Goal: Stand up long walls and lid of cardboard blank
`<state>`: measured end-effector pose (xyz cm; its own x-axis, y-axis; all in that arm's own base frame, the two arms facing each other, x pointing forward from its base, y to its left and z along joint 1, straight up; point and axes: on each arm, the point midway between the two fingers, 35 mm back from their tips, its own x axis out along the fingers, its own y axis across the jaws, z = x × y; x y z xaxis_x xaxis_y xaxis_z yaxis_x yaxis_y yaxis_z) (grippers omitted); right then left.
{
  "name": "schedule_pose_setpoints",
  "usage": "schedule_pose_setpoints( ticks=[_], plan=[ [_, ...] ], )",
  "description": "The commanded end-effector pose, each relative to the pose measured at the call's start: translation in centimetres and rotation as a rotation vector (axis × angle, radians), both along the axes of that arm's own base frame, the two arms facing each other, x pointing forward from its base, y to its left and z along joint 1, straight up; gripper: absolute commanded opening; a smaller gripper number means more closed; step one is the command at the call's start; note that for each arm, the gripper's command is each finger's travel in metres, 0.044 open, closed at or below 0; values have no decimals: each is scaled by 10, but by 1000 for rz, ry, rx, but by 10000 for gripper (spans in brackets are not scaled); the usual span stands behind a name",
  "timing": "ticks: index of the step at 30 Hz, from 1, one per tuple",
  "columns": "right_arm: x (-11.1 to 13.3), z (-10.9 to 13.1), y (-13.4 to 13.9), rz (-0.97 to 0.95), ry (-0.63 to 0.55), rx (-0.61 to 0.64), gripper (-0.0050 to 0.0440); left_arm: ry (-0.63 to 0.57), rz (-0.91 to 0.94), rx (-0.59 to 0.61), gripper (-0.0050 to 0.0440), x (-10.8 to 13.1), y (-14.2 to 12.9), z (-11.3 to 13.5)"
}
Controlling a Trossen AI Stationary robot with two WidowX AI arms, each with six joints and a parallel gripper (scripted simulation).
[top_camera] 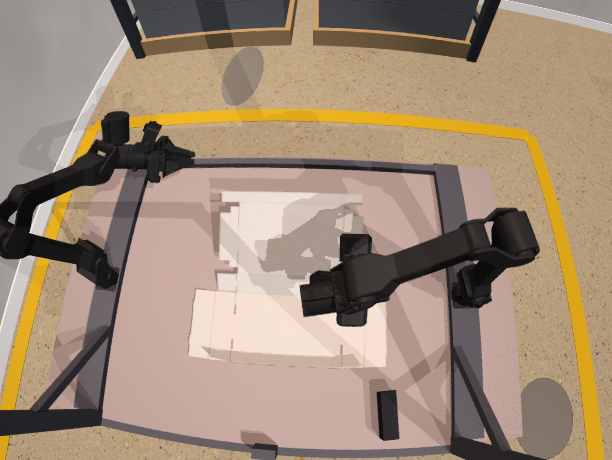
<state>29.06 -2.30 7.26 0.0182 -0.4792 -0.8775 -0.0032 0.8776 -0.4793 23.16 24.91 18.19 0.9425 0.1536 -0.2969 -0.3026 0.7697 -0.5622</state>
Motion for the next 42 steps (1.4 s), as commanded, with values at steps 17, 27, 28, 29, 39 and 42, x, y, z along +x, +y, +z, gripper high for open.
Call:
schedule_pose_setpoints(
  ticks=[17,27,28,29,39,42],
  plan=[
    [2,5,1,-3,-19,7,290,-232,-72,44,278,-31,-45,8],
    [20,-4,27,3,-75,116,203,-229,-74,21,134,-18,-40,-17],
    [22,-5,31,4,-84,135,203,-224,-73,8,110,-16,-39,-22],
    [24,-6,34,5,-89,147,203,-224,-73,6,86,-14,-39,-25],
    [40,-12,61,16,-135,256,203,-223,-73,9,0,-2,-37,-46],
    [45,-13,71,21,-150,294,203,-223,-73,11,0,3,-37,-53]
  ],
)
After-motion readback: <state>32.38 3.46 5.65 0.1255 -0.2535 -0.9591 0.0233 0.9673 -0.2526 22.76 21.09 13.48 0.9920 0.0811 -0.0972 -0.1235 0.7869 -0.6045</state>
